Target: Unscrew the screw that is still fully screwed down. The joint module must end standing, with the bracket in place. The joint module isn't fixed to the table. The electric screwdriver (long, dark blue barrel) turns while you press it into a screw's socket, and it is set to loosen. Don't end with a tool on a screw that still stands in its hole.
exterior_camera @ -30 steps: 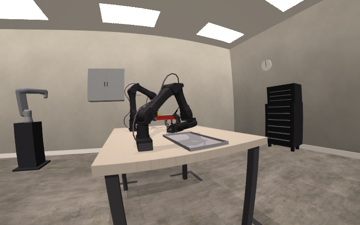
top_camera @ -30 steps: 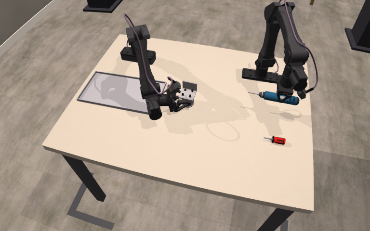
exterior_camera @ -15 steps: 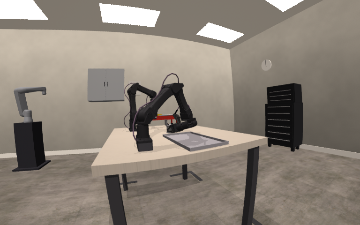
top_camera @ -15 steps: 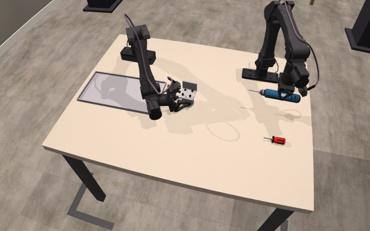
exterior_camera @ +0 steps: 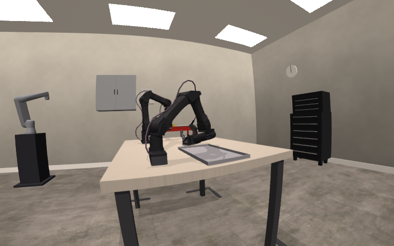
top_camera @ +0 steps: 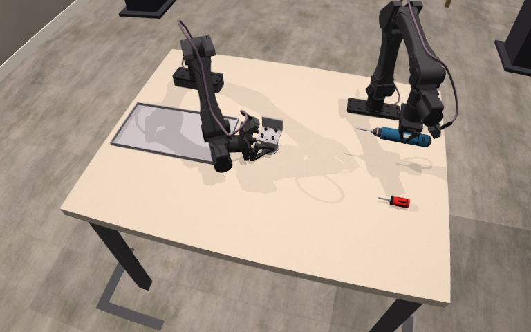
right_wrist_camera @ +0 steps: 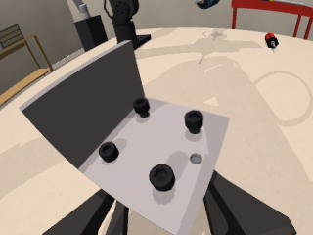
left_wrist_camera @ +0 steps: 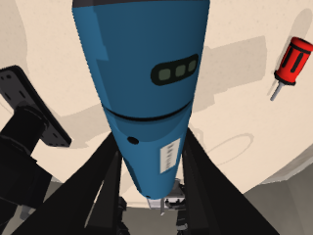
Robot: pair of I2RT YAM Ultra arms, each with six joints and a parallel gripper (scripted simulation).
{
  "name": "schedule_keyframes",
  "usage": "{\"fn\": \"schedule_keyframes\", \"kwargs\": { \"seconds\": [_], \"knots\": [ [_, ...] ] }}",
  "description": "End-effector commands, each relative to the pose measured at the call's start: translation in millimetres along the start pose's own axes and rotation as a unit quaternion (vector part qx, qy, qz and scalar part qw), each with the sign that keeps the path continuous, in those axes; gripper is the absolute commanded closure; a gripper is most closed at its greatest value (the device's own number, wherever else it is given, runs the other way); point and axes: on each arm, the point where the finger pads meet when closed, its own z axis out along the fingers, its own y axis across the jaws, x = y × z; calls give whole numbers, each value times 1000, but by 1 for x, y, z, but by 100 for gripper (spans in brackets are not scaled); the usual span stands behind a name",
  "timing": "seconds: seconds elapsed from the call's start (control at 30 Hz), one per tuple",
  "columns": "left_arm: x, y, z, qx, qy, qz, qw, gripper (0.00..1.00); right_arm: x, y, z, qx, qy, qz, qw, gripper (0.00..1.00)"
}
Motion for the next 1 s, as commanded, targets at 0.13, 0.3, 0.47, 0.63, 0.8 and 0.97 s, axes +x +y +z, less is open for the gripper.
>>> {"fn": "schedule_keyframes", "kwargs": {
  "seconds": [0.13,0.3,0.47,0.63,0.8,0.97],
  "knots": [
    [-2,-5,-19,26,-7,-8,1000,58,-12,-5,2,-4,-15,-13,1000,41],
    [-2,-5,-20,27,-7,-8,1000,58,-12,-5,2,-4,-15,-13,1000,41],
    [-2,-5,-20,27,-7,-8,1000,58,-12,-5,2,-4,-15,-13,1000,41],
    [-3,-5,-20,28,-7,-8,1000,58,-12,-5,2,-4,-15,-13,1000,41],
    [-3,-6,-21,30,-8,-8,1000,58,-12,-5,2,-4,-15,-13,1000,41],
    [-3,-6,-21,30,-8,-8,999,58,-12,-5,2,-4,-15,-13,1000,41]
  ]
}}
